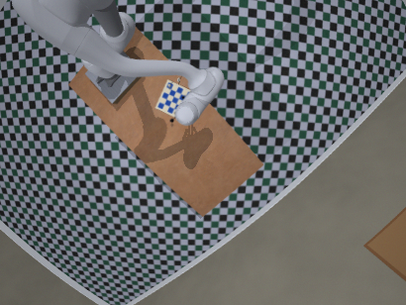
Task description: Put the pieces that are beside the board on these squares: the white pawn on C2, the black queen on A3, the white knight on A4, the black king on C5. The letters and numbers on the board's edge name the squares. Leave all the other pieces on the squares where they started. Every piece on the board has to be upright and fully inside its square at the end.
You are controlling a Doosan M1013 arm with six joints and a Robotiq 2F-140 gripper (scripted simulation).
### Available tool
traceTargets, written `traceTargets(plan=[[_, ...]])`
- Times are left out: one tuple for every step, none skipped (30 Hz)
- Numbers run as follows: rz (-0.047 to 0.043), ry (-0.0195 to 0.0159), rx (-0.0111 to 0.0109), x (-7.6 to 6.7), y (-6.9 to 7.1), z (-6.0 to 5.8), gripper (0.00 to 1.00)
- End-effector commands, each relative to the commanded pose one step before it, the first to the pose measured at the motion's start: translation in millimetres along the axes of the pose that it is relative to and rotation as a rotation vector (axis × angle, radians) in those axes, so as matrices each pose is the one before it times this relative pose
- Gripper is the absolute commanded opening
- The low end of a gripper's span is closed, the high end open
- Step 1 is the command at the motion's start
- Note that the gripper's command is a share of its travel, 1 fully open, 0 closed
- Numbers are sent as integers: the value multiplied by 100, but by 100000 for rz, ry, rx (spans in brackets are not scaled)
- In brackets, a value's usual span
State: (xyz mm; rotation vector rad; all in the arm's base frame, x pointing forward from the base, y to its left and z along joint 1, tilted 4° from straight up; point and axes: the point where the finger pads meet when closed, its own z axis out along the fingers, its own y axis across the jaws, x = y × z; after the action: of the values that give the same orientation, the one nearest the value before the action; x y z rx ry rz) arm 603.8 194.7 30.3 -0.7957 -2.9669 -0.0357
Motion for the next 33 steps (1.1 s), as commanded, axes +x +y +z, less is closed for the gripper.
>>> traceTargets(plan=[[-3,32,2,1,2,-1334,0],[0,0,0,0,0,-323,0],[0,0,0,0,0,-218,0],[0,0,0,0,0,-123,0],[0,0,0,0,0,-50,0],[0,0,0,0,0,0,0],[0,0,0,0,0,0,0],[0,0,0,0,0,-8,0],[0,0,0,0,0,0,0],[0,0,0,0,0,0,0],[0,0,0,0,0,0,0],[0,0,0,0,0,0,0],[0,0,0,0,0,0,0],[0,0,0,0,0,0,0],[-156,0,0,157,-129,-32,0],[-878,1,-1,888,-727,-169,0],[-1805,1,-1,1846,-1499,-292,0],[-2527,0,-1,2633,-2092,-281,0],[0,0,0,0,0,0,0],[-2794,0,0,2644,-2036,-105,0],[0,0,0,342,-245,-30,0],[-2525,-1,1,2314,-1715,69,0],[0,0,0,0,0,0,0],[0,0,0,0,0,0,0],[-1804,-1,1,2450,-1733,89,0],[-877,-1,1,985,-681,87,0],[-156,0,0,176,-120,17,0],[0,0,0,0,0,0,0],[0,0,0,0,0,0,0],[0,0,0,0,0,0,0],[0,0,0,0,0,0,0],[0,0,0,0,0,0,0],[0,0,0,0,0,0,0]])
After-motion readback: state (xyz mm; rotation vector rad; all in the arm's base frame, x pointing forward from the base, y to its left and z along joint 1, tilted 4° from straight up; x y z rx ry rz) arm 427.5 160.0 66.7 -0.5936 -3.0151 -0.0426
